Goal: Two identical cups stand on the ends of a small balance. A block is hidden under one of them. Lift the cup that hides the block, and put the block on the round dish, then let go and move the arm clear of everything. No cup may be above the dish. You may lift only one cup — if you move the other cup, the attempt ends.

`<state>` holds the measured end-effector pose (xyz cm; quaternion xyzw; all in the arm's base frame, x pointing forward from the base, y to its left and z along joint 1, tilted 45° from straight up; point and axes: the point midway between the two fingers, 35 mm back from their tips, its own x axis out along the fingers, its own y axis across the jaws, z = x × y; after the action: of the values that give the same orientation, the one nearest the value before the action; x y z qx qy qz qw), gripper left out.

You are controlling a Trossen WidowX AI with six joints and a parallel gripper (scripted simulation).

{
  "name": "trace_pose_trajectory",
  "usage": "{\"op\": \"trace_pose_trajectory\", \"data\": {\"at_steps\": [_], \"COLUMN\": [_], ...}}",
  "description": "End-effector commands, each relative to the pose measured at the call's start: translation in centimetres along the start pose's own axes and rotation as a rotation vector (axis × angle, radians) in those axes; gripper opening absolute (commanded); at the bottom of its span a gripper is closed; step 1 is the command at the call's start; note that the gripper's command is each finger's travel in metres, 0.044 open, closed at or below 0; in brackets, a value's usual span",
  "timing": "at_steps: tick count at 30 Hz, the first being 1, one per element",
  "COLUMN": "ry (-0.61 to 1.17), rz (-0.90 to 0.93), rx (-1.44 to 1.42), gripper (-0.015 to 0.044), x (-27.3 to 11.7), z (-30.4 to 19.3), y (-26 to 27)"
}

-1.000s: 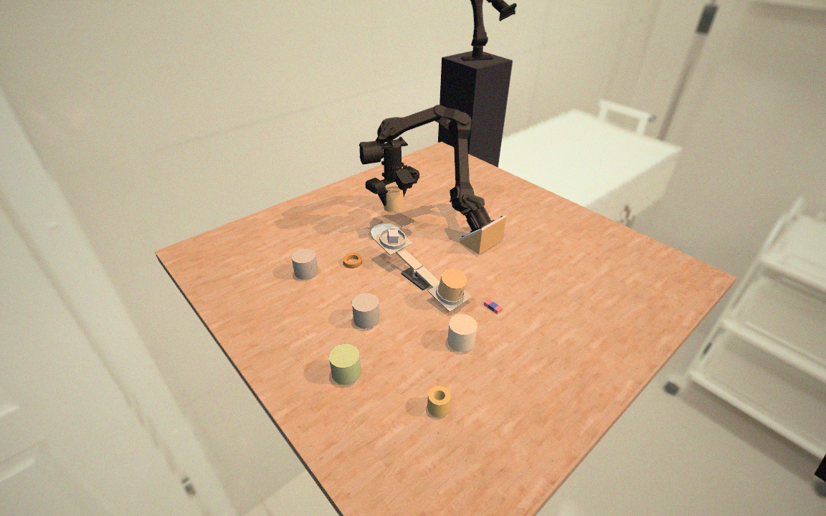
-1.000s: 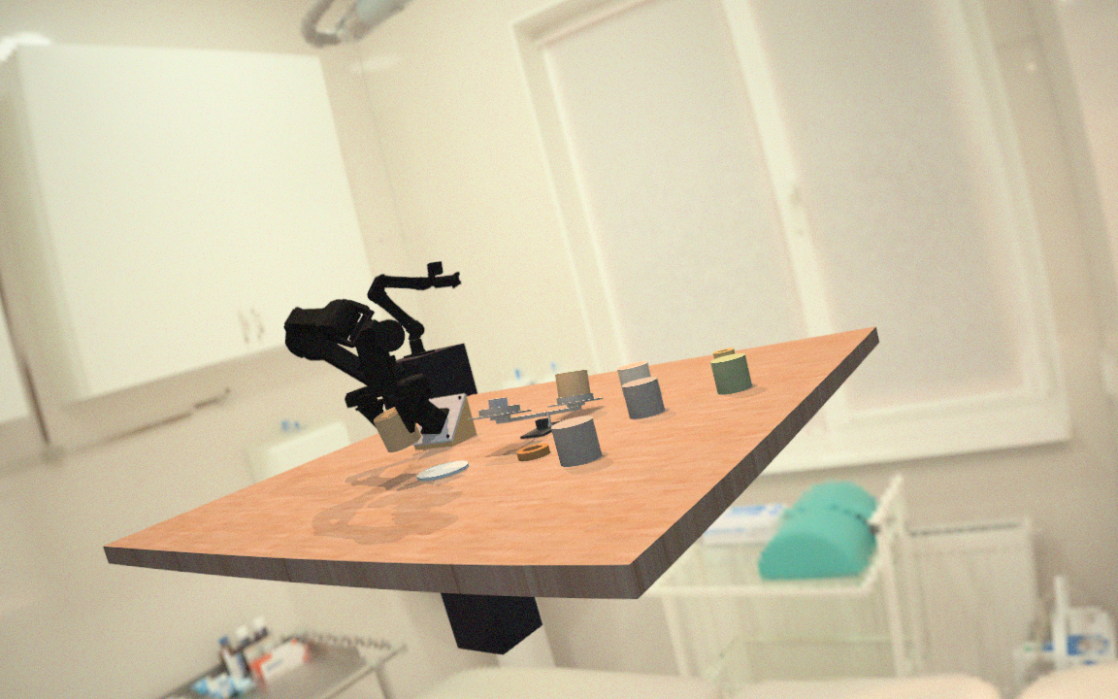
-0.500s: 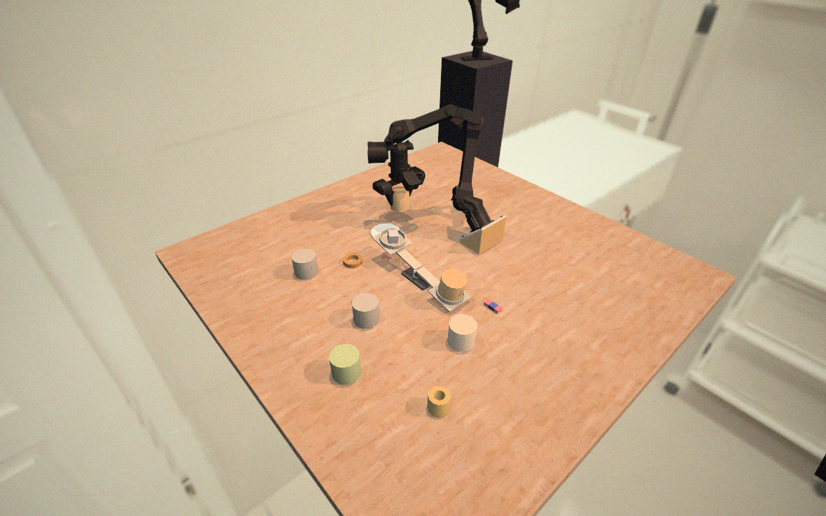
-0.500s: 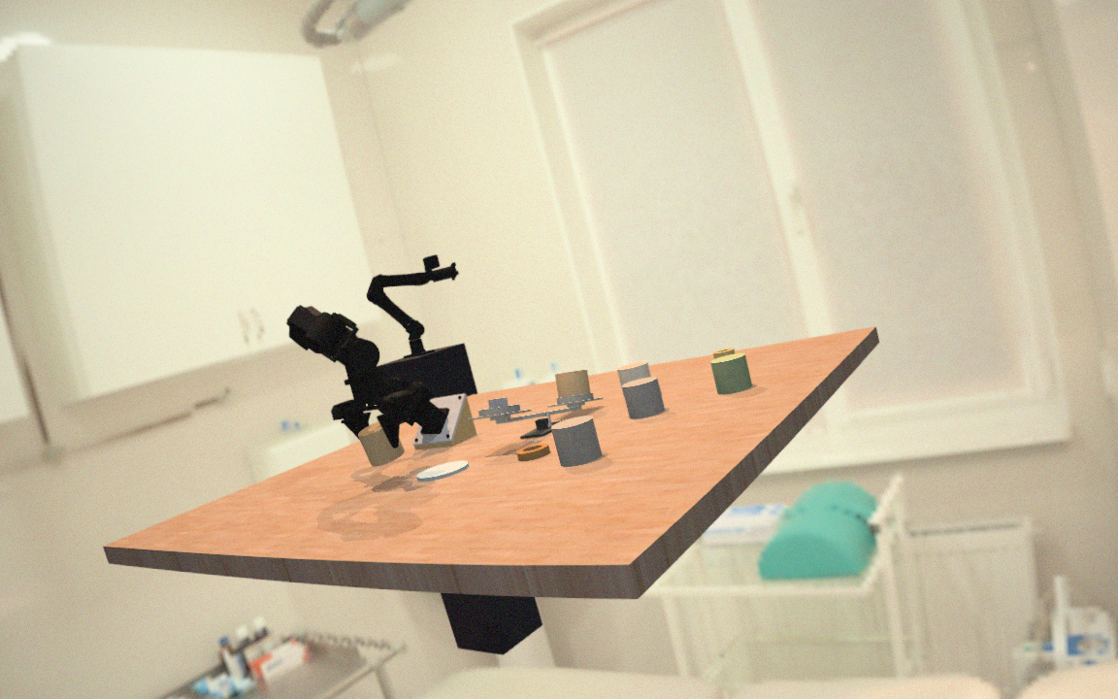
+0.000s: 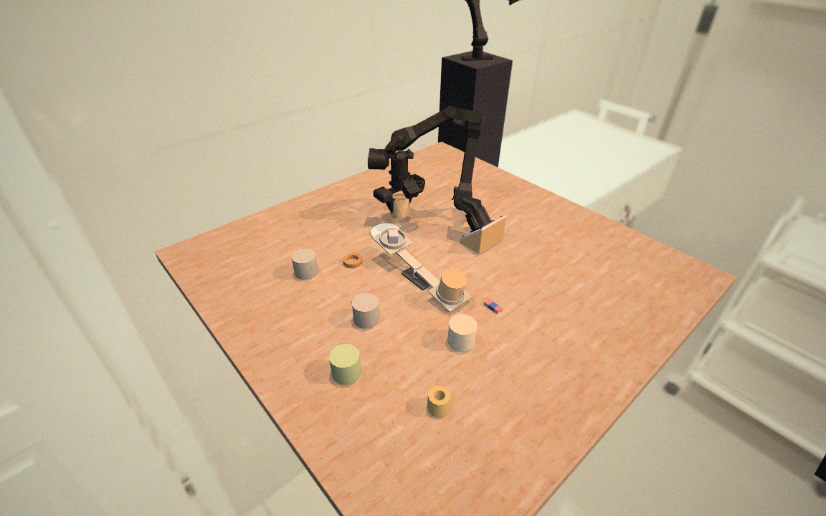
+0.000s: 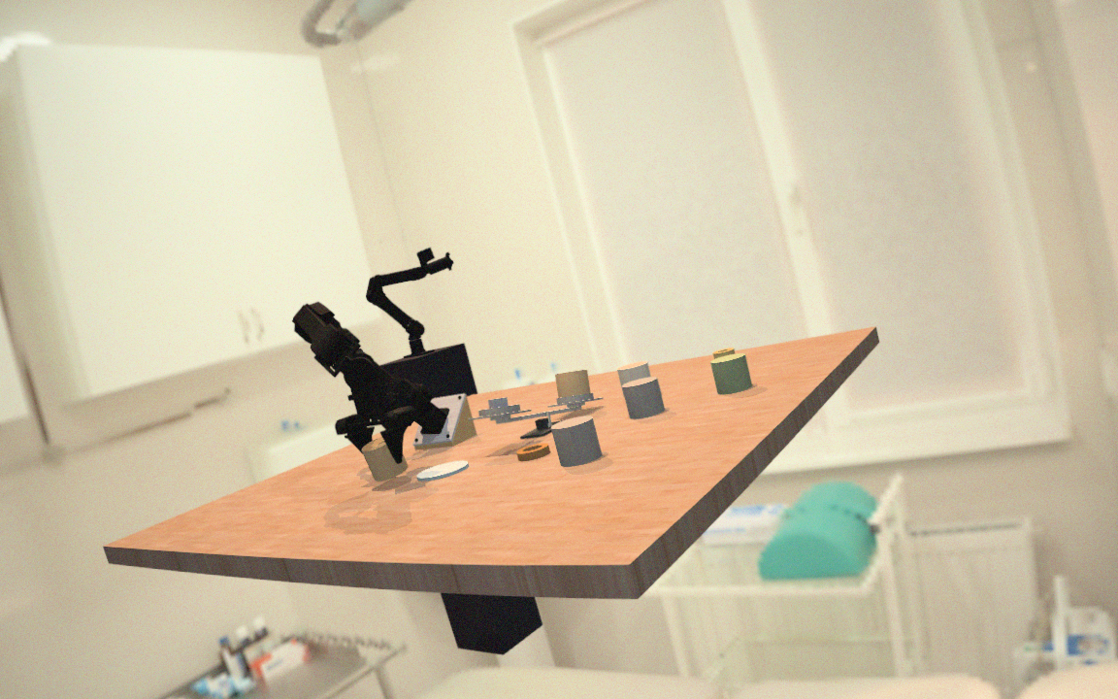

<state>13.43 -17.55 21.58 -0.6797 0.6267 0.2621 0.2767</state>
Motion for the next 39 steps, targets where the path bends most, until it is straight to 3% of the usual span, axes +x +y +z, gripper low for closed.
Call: {"op": "trace_pose_trajectory", "data": {"at_steps": [1, 8, 25, 30, 34, 39], "ry": [-0.003, -0.002, -0.005, -0.008, -0.007, -0.007], "rz": [-0.002, -0.002, 0.0, -0.001, -0.002, -0.059], "rx": [-0.005, -0.006, -0.001, -0.006, -0.006, 0.052], "gripper": [0.0, 0.0, 0.044, 0.044, 0.044, 0.0309], "x": [0.6, 1.7, 0.5, -4.0, -4.2, -4.9], "z": [0.1, 0.1, 0.1, 0.1, 0.1, 0.6], "y": [0.0, 0.0, -0.1, 0.0, 0.0, -1.9]}}
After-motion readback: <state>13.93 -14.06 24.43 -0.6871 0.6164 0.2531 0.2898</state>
